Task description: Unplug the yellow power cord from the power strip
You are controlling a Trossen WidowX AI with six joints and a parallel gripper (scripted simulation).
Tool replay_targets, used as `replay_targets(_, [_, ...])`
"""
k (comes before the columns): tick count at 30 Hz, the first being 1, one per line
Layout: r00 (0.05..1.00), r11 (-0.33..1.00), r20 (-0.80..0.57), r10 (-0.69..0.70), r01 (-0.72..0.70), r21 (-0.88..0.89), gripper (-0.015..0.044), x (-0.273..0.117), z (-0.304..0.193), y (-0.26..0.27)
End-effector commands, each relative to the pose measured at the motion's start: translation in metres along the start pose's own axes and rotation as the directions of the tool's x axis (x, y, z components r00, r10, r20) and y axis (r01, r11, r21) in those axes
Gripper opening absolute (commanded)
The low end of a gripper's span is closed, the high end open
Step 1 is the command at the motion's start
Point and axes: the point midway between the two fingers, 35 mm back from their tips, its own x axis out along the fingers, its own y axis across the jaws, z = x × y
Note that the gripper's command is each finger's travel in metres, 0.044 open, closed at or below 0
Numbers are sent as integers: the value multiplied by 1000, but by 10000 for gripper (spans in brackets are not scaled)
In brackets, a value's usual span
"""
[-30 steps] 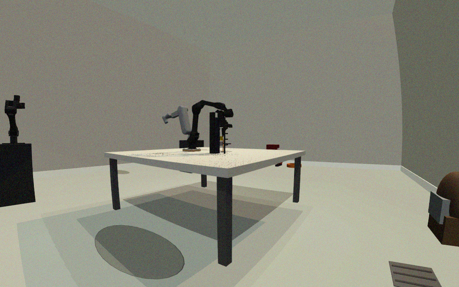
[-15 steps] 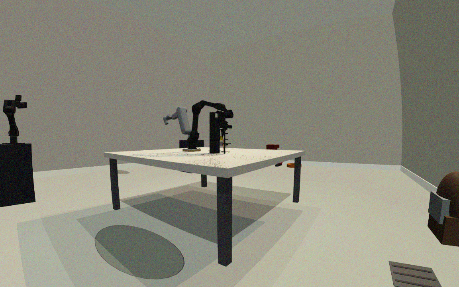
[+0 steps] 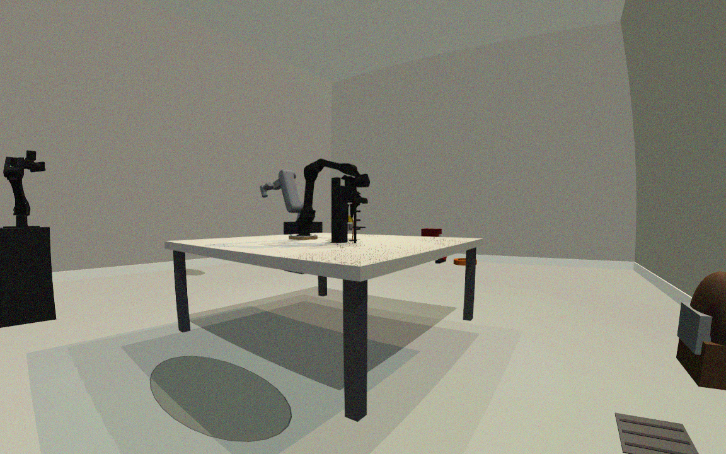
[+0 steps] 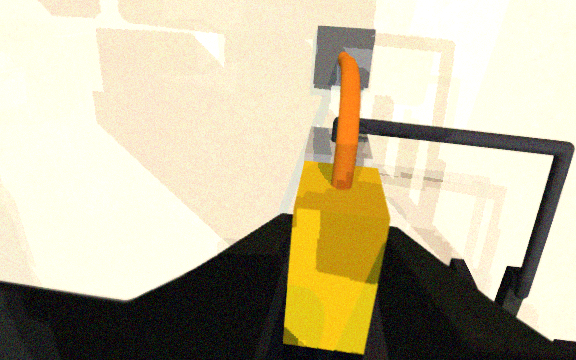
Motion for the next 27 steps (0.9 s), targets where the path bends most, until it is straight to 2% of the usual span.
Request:
replay_targets(1, [1000, 1000, 25, -2, 2, -6, 0, -1, 16, -1])
replay_targets(25, [1000, 1000, 27, -1, 2, -9, 0, -3, 55, 2])
replay_targets(27, [1000, 1000, 22, 7, -7, 1, 53, -2, 42, 3])
